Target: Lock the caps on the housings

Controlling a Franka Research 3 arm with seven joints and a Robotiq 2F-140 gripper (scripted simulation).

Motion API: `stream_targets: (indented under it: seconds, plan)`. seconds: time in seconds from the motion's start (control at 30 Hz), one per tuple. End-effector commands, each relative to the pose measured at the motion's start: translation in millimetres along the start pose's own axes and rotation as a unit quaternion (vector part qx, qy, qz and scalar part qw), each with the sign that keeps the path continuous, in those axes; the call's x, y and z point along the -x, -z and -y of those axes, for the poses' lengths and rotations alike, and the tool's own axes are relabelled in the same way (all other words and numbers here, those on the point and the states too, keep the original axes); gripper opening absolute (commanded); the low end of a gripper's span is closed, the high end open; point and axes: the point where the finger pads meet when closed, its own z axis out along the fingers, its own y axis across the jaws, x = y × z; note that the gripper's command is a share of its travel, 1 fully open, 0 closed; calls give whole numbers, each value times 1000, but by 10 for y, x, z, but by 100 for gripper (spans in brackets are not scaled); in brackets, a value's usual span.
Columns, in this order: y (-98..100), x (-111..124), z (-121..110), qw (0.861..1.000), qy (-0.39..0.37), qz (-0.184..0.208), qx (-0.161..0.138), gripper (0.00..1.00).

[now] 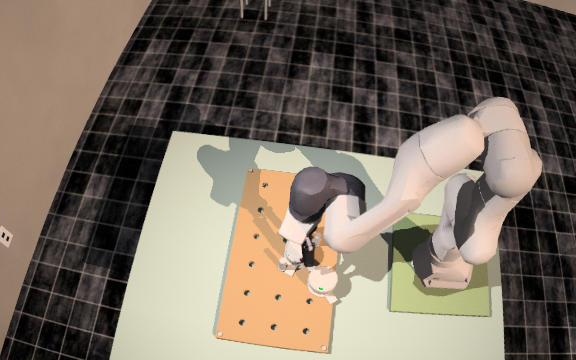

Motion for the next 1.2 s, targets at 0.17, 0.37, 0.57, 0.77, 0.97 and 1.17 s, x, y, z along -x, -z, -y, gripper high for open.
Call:
stream_targets:
  seconds: [0.17, 0.37, 0.57, 0.77, 0.97, 1.17]
  plan:
    - [-8, 12, -5, 1000, -2, 1, 1, 78]
    - [25, 11, -5, 1000, -2, 1, 1, 78]
    - [67, 11, -5, 1000, -2, 1, 1, 78]
    - [161, 11, -5, 1000, -2, 1, 1, 78]
    - [280, 11, -4, 1000, -2, 1, 1, 78]
    - [366, 11, -4, 1000, -2, 1, 1, 78]
